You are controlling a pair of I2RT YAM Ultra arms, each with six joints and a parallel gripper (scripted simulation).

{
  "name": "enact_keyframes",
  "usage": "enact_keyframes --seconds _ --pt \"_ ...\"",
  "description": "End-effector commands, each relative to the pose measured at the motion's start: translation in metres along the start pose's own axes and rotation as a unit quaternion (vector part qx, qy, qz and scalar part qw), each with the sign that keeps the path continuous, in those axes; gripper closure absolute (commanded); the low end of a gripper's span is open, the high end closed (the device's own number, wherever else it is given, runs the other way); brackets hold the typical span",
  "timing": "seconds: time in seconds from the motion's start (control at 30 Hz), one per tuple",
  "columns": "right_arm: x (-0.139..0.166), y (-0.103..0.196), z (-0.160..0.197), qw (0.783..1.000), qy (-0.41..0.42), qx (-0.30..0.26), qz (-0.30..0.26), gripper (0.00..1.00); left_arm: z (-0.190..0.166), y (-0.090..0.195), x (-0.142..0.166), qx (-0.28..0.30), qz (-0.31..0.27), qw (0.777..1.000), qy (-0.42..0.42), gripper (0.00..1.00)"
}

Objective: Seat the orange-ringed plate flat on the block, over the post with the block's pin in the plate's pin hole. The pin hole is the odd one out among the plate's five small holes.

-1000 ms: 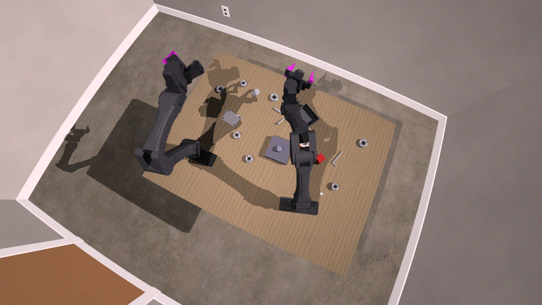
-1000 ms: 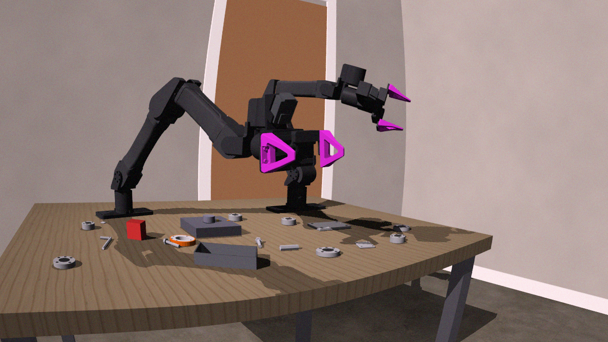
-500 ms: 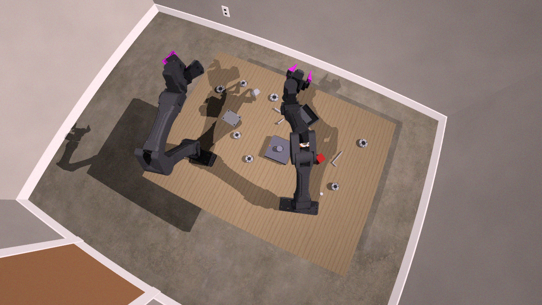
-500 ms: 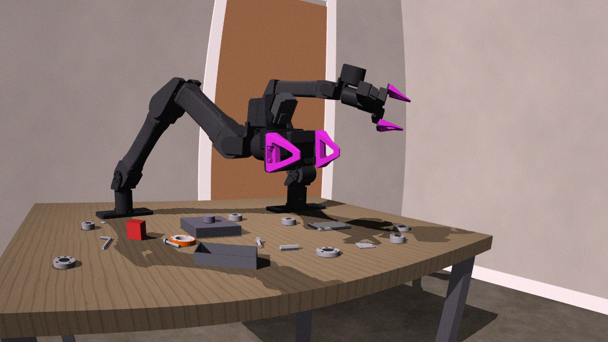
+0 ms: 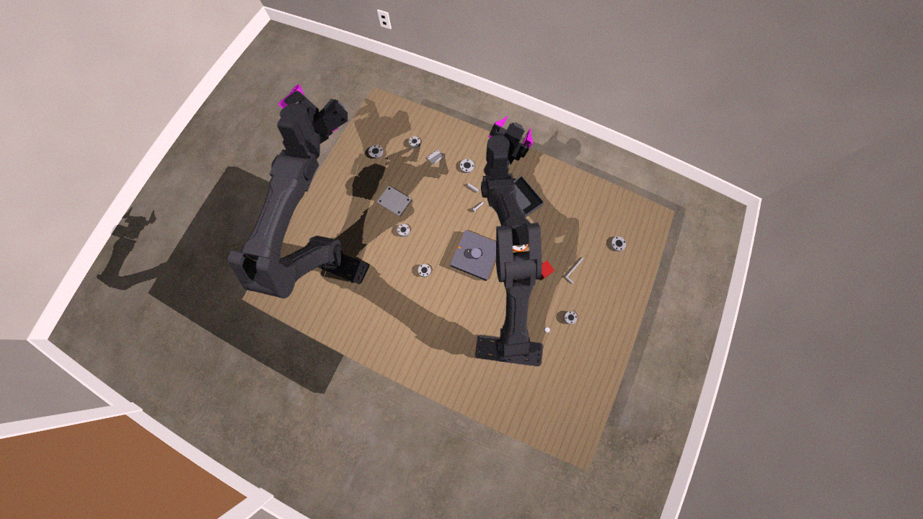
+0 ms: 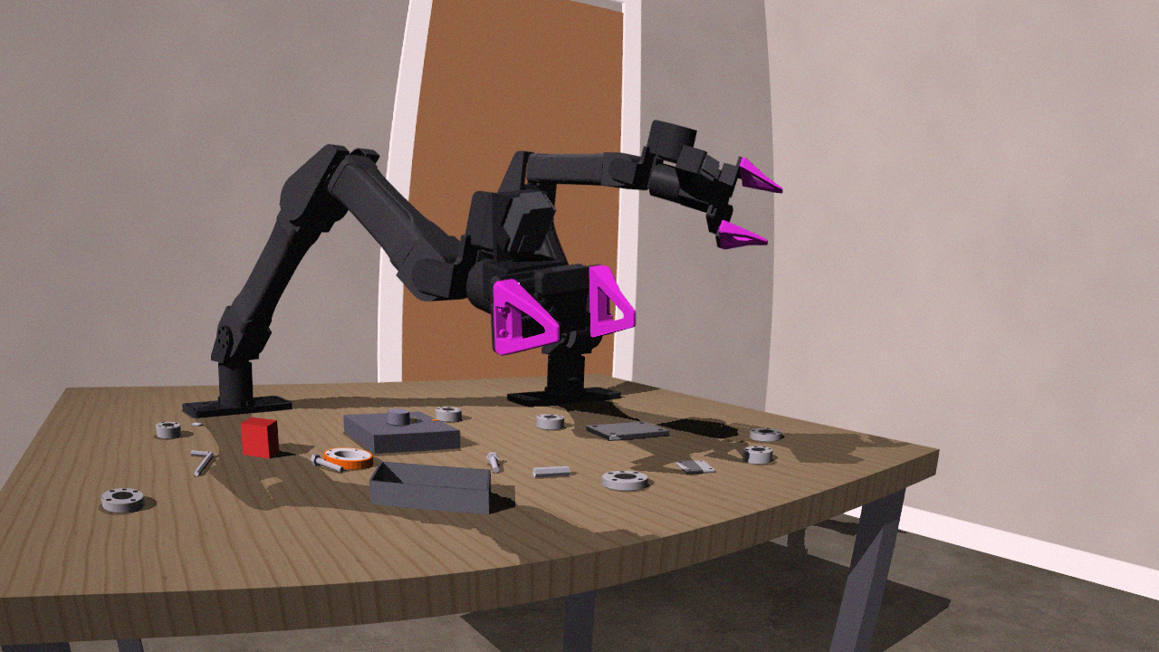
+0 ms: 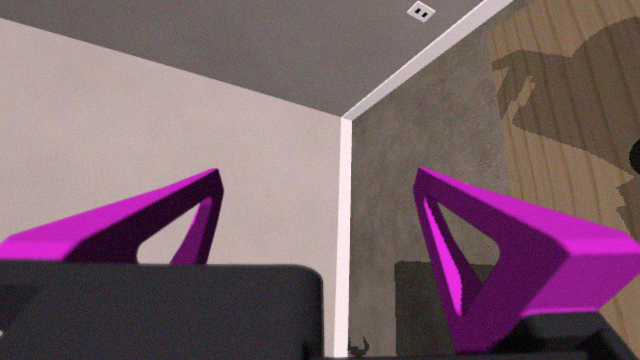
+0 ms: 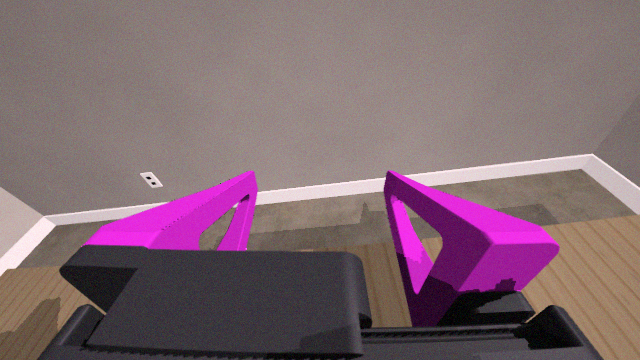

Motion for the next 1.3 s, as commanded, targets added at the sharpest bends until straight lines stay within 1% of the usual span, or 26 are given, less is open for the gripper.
enact_keyframes --seconds 0.0,0.07,0.17,0.2,0.27,0.3,0.33,0.4,0.43,0.5,0.53,0.63,0.67,0.7,0.77,0.83,0.87,0.9,0.93,0.97,1.07,1.1,1.17,1.2,1.23,1.27 --pt "0.010 0.009 -0.014 0.992 -0.074 -0.007 0.098 0.20 0.013 0.005 -0.027 -0.004 -0.057 0.993 0.101 0.00" --pt "0.018 0.014 -0.021 0.986 -0.103 -0.001 0.135 0.20 0.007 0.000 -0.035 0.010 -0.068 0.989 0.130 0.00" --pt "0.029 0.024 -0.034 0.972 -0.143 0.014 0.184 0.20 0.015 0.010 -0.047 0.011 -0.101 0.978 0.181 0.00" --pt "0.034 0.028 -0.038 0.967 -0.155 0.021 0.200 0.20 0.011 0.007 -0.051 0.020 -0.105 0.975 0.194 0.00" --pt "0.034 0.028 -0.038 0.967 -0.155 0.021 0.200 0.20 0.011 0.007 -0.051 0.020 -0.105 0.975 0.194 0.00" --pt "0.040 0.033 -0.043 0.958 -0.173 0.031 0.225 0.20 0.015 0.011 -0.055 0.021 -0.117 0.970 0.211 0.00" --pt "0.042 0.037 -0.047 0.951 -0.188 0.039 0.241 0.20 0.008 0.006 -0.058 0.033 -0.117 0.967 0.222 0.00" --pt "0.050 0.048 -0.057 0.936 -0.215 0.058 0.273 0.20 0.014 0.014 -0.066 0.037 -0.139 0.956 0.255 0.00" --pt "0.059 0.056 -0.063 0.929 -0.223 0.068 0.286 0.20 0.020 0.021 -0.070 0.037 -0.153 0.949 0.272 0.00" --pt "0.073 0.071 -0.074 0.915 -0.241 0.089 0.309 0.20 0.013 0.017 -0.078 0.056 -0.160 0.940 0.298 0.00" --pt "0.079 0.078 -0.079 0.908 -0.252 0.099 0.321 0.20 0.010 0.014 -0.082 0.065 -0.162 0.934 0.310 0.00" --pt "0.092 0.102 -0.094 0.880 -0.284 0.135 0.355 0.20 0.017 0.026 -0.092 0.077 -0.191 0.912 0.355 0.00" --pt "0.096 0.110 -0.099 0.870 -0.294 0.148 0.367 0.20 0.014 0.024 -0.096 0.087 -0.193 0.906 0.367 0.00" --pt "0.096 0.112 -0.099 0.858 -0.310 0.158 0.377 0.20 0.009 0.021 -0.099 0.098 -0.191 0.901 0.376 0.00" --pt "0.102 0.121 -0.105 0.834 -0.323 0.186 0.406 0.20 0.015 0.028 -0.102 0.098 -0.203 0.894 0.388 0.00" --pt "0.102 0.121 -0.105 0.834 -0.323 0.186 0.406 0.20 0.015 0.028 -0.102 0.098 -0.203 0.894 0.388 0.00" --pt "0.109 0.122 -0.109 0.805 -0.338 0.216 0.437 0.20 0.018 0.032 -0.102 0.096 -0.208 0.891 0.392 0.00" --pt "0.113 0.123 -0.111 0.801 -0.338 0.222 0.441 0.20 0.020 0.033 -0.104 0.095 -0.208 0.891 0.391 0.00" --pt "0.110 0.125 -0.113 0.799 -0.341 0.224 0.441 0.20 0.020 0.033 -0.105 0.097 -0.210 0.890 0.393 0.00" --pt "0.084 0.131 -0.113 0.805 -0.357 0.213 0.424 0.20 0.018 0.032 -0.105 0.100 -0.210 0.889 0.395 0.00" --pt "0.093 0.144 -0.121 0.780 -0.369 0.243 0.444 0.20 0.010 0.027 -0.111 0.118 -0.209 0.880 0.409 0.00" --pt "0.102 0.147 -0.124 0.767 -0.371 0.260 0.455 0.20 0.016 0.034 -0.112 0.118 -0.219 0.874 0.418 0.00" --pt "0.097 0.160 -0.128 0.746 -0.389 0.280 0.462 0.20 0.017 0.036 -0.118 0.128 -0.226 0.863 0.434 0.00" --pt "0.094 0.165 -0.130 0.734 -0.400 0.291 0.466 0.20 0.010 0.032 -0.119 0.139 -0.222 0.858 0.441 0.00" --pt "0.094 0.173 -0.133 0.718 -0.408 0.307 0.472 0.20 0.017 0.041 -0.121 0.140 -0.235 0.848 0.454 0.00" --pt "0.096 0.184 -0.137 0.699 -0.417 0.328 0.480 0.20 0.016 0.042 -0.125 0.149 -0.238 0.840 0.464 0.00"
Point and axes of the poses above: on each arm, the point where the finger pads meet when closed, its own y axis back along the fingers, its own z axis across the jaws, x = y × z, the point moved 3 cm from there along y, back along the fingers, and after that the axes turned 4 degrees about y, right-handed, at the moved point
